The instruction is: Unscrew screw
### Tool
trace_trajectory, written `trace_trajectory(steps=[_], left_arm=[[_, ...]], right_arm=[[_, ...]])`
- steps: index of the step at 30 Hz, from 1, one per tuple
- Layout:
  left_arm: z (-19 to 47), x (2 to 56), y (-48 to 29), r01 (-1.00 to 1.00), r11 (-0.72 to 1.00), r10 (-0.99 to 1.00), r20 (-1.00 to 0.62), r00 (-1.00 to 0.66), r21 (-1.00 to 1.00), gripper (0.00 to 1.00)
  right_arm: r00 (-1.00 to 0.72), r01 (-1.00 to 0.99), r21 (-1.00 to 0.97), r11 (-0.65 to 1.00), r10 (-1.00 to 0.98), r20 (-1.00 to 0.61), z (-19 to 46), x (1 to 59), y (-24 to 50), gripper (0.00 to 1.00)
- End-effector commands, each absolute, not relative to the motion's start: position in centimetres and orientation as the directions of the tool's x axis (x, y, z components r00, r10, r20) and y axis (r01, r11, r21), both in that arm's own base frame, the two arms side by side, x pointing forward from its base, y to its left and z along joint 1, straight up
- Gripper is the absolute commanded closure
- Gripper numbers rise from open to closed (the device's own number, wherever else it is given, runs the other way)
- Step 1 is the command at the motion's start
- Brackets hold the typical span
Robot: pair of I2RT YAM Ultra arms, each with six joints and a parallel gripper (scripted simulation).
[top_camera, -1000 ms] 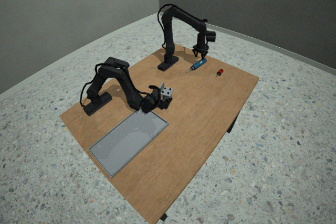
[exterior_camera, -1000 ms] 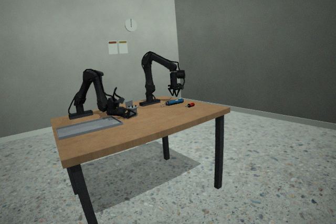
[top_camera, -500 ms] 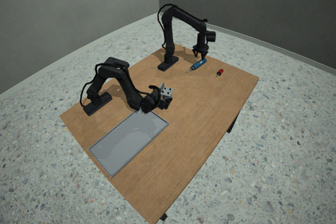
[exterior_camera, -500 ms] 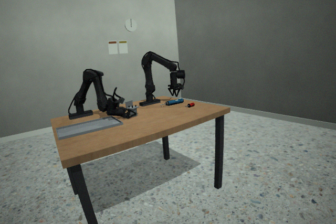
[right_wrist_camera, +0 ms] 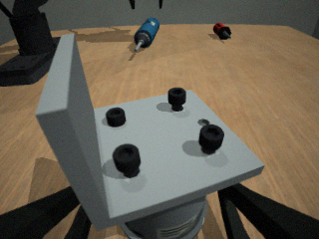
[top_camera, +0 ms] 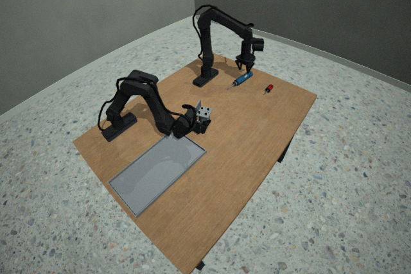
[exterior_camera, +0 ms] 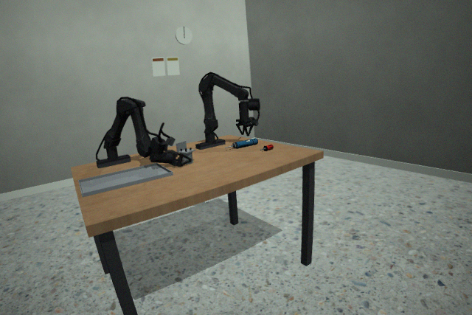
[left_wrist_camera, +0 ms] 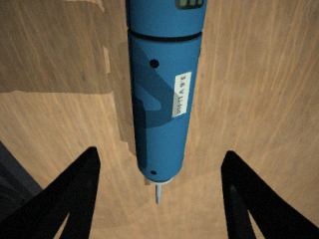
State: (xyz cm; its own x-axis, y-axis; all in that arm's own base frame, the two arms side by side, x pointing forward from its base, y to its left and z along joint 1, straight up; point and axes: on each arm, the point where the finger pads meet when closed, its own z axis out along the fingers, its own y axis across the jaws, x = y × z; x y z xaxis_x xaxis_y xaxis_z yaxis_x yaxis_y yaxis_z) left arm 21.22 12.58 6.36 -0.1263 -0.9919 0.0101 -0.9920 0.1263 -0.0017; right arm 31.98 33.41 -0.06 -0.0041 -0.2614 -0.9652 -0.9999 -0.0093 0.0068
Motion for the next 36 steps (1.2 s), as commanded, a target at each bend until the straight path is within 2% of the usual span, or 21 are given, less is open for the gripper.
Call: trace_trajectory(steps=[1,36], left_arm=[[6.72,21.41,12.86,-0.993,0.12,-0.993,-0.007,-0.12,-0.009,0.35],[6.72,21.41,12.86,-0.993,0.12,-0.993,-0.007,-0.12,-0.009,0.35]], right_arm=[[0.037,-0.999,-0.033,-0.022,-0.237,-0.971,1.83,32.84,34.59,0.14],[0.041,-0.999,-0.036,-0.025,-0.236,-0.971,2.08,32.82,34.74,0.14]])
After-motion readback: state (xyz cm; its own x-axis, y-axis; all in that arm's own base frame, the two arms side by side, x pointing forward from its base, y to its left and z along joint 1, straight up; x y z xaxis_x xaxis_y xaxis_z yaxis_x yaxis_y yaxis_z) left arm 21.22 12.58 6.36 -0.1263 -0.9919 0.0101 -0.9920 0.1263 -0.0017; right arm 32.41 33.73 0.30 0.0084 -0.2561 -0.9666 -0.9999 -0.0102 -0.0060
